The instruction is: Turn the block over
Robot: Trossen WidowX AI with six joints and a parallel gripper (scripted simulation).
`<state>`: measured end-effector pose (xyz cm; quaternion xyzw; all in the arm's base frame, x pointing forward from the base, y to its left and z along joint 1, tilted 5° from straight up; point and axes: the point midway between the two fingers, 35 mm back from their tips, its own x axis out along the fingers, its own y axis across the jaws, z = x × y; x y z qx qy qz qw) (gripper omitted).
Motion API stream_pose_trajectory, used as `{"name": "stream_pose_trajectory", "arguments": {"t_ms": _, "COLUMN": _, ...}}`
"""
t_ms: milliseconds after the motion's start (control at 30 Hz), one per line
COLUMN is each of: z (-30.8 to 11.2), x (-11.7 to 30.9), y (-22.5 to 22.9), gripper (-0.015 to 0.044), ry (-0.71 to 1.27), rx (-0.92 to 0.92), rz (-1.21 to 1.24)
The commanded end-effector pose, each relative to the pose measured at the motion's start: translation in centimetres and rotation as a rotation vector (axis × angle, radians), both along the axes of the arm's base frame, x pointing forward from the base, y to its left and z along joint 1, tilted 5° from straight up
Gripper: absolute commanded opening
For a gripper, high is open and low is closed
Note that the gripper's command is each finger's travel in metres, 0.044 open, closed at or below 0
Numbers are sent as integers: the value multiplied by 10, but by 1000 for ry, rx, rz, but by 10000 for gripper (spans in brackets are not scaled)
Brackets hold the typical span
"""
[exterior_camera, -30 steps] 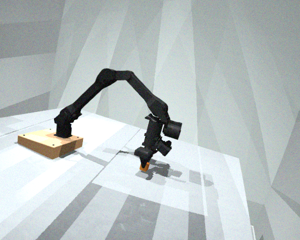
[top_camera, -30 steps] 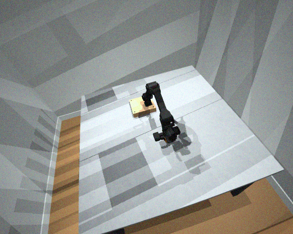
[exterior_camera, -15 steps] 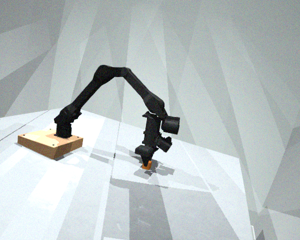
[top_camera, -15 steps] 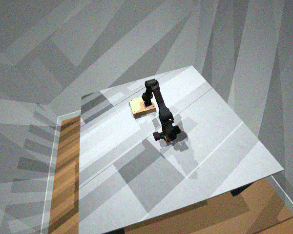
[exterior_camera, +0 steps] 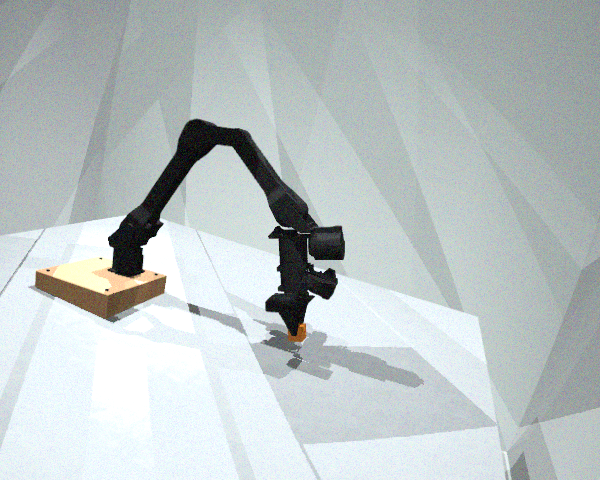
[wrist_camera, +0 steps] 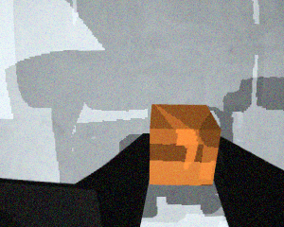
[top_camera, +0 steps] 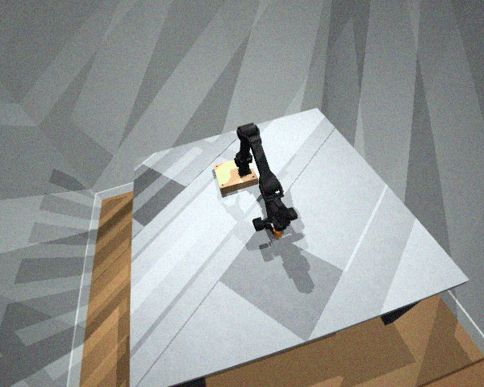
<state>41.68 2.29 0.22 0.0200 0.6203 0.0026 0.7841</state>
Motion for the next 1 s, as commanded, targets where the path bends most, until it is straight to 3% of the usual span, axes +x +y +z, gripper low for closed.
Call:
{"name": "stream_pose_trajectory", "arguments": {"t_ms": 0, "z": 4, "x": 1, "y": 0, "gripper": 0, "ry": -65, "rx": -2, "rz": -7}}
{"name": "stream_pose_trajectory", "arguments": {"t_ms": 633, "z": 5, "x": -7, "y": 0, "gripper": 0, "ry": -246, "rx": -3, "rz": -15}}
{"name": "stream_pose_trajectory", "arguments": {"t_ms": 967, "z": -14, "x": 2, "y": 0, "gripper": 0, "ry": -393, "rx": -10, "rz": -19}}
